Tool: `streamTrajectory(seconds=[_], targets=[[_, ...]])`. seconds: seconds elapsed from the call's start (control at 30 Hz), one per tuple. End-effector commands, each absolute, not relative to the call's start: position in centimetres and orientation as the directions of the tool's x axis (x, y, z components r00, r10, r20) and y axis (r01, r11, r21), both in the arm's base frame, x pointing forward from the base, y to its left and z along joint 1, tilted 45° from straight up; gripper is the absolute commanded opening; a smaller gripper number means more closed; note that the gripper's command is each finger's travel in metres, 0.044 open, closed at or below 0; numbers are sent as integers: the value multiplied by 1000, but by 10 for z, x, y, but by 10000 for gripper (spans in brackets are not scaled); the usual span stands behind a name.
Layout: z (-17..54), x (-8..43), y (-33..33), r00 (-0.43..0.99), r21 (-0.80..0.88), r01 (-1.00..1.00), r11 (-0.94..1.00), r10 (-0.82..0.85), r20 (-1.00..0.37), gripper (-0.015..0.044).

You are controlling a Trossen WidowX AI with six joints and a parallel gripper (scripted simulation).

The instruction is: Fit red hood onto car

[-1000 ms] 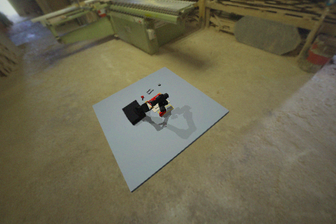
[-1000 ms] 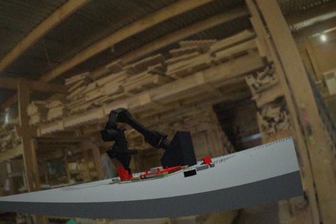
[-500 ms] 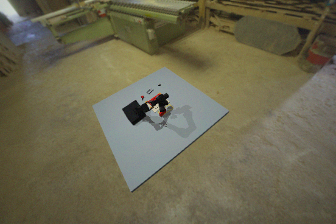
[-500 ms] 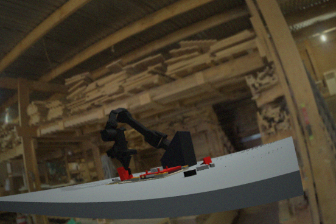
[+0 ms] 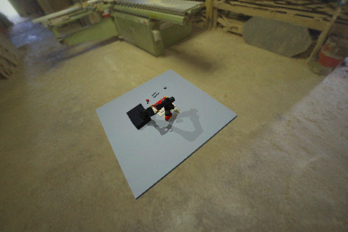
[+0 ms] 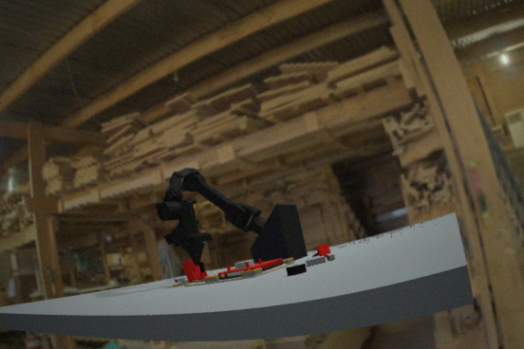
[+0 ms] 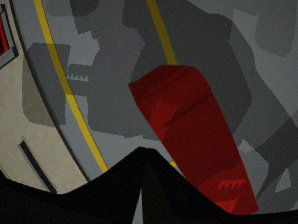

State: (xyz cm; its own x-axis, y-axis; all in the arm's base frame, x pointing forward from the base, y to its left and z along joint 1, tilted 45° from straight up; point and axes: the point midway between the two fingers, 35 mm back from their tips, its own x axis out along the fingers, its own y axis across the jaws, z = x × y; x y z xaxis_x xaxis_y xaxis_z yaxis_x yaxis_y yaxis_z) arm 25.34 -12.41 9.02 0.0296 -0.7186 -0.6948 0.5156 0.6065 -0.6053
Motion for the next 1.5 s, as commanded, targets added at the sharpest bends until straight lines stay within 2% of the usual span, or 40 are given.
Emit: streamTrajectory(seconds=[0.0, 1.47], targets=[[90, 254, -124, 33, -591, 539, 600, -716, -698, 0], [93, 255, -126, 35, -477, 721, 502, -714, -699, 0]])
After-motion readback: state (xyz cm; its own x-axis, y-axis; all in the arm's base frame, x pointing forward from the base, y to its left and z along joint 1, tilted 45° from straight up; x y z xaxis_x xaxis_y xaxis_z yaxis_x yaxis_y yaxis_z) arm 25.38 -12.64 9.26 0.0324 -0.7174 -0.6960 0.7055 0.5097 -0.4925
